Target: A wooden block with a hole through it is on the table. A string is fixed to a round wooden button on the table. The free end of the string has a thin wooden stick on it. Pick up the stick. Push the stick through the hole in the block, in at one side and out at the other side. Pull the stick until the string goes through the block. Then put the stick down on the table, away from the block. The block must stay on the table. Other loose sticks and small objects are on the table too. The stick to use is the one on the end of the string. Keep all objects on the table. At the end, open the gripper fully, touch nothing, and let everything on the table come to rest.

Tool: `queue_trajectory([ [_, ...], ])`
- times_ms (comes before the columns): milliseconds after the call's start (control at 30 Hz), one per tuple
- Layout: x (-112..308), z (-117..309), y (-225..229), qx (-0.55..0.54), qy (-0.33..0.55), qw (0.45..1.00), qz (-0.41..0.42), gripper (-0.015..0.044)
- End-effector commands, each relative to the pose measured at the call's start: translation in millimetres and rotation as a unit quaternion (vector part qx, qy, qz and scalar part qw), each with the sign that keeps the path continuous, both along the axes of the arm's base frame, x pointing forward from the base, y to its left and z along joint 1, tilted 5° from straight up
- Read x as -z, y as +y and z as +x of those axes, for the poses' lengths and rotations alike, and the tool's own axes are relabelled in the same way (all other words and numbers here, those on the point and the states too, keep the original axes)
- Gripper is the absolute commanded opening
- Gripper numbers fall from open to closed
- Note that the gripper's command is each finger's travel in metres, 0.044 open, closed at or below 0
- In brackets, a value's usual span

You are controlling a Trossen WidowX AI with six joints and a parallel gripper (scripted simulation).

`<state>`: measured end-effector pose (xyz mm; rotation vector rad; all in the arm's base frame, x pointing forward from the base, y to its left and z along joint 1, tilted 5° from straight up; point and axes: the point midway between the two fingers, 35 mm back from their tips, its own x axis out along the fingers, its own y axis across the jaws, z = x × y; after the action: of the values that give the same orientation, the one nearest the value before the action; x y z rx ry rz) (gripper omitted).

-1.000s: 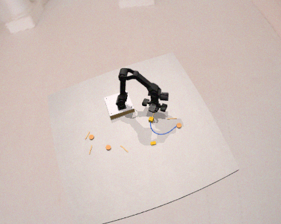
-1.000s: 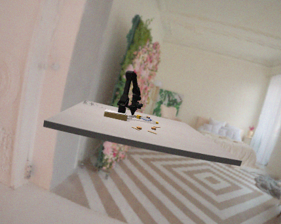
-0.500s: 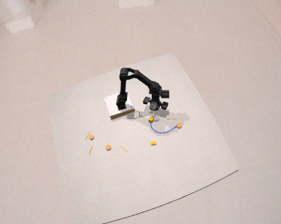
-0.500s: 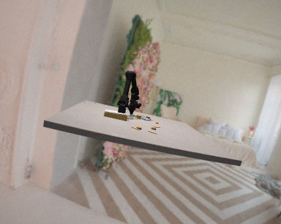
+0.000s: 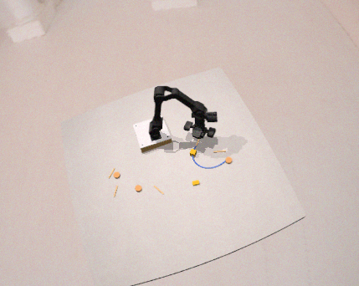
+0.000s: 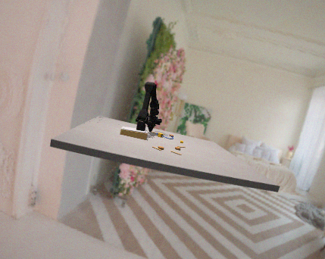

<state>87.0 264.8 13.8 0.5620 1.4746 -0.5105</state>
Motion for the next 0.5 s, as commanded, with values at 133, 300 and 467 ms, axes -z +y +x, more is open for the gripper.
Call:
queue_trajectory([
  [133, 7.3, -9.1, 8.1, 0.0, 0.001, 1.0, -0.004, 0.0],
  [300, 11.2, -12.5, 10.8, 0.0, 0.002, 1.0, -0.006, 0.0],
  [467, 9.3, -11.1, 9.1, -0.002, 0.0, 1.0, -0.007, 0.0079],
])
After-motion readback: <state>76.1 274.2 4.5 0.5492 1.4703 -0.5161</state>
